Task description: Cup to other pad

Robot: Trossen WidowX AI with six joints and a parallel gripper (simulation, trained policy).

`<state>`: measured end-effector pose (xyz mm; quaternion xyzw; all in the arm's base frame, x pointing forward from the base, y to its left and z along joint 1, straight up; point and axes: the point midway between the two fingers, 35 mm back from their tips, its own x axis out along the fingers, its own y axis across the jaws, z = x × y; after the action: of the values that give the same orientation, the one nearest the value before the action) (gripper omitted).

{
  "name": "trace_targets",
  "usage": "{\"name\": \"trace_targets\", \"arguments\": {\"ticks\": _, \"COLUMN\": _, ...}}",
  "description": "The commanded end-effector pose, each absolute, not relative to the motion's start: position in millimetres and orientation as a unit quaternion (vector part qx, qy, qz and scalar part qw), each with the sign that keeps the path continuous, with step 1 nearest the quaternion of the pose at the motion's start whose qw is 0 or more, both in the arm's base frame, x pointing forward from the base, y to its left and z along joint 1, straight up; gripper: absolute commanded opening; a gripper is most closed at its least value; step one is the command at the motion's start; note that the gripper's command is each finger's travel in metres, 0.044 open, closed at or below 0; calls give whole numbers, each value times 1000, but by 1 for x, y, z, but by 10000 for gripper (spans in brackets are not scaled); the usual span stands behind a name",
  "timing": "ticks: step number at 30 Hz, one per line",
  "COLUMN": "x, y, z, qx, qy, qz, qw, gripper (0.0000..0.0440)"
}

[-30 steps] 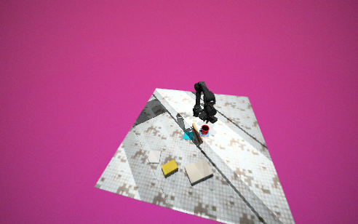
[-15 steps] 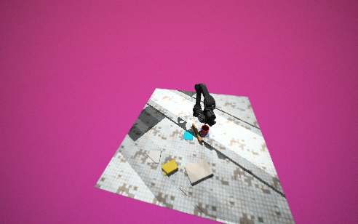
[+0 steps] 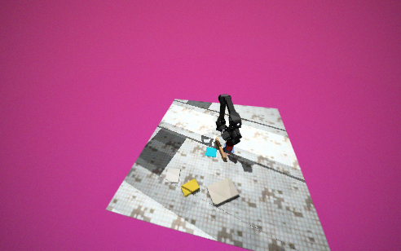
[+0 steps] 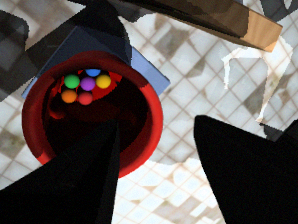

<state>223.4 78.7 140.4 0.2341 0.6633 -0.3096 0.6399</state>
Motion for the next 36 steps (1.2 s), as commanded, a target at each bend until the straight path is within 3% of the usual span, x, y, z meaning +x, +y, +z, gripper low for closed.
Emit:
{"name": "trace_targets", "arguments": {"ticks": 1, "x": 221, "y": 78, "z": 129, "qx": 226, "qy": 666, "qz": -319, "qw": 635, "gripper": 159}}
{"name": "trace_targets", "arguments": {"ticks": 19, "x": 213, "y": 79, "z": 69, "qx": 188, "qy": 685, "qz": -308, "qw": 633, "gripper": 157}}
{"name": "trace_targets", "arguments": {"ticks": 20, "x": 212, "y": 79, "z": 66, "qx": 186, "qy": 686, "qz": -305, "qw": 634, "gripper": 152}}
{"name": "trace_targets", "arguments": {"ticks": 27, "x": 213, "y": 77, "z": 57, "qx": 170, "qy": 688, "qz": -286, "qw": 645, "gripper": 8}}
{"name": "trace_targets", "arguments": {"ticks": 36, "x": 221, "y": 77, "z": 71, "qx": 186, "qy": 676, "qz": -279, "qw": 656, "gripper": 0}}
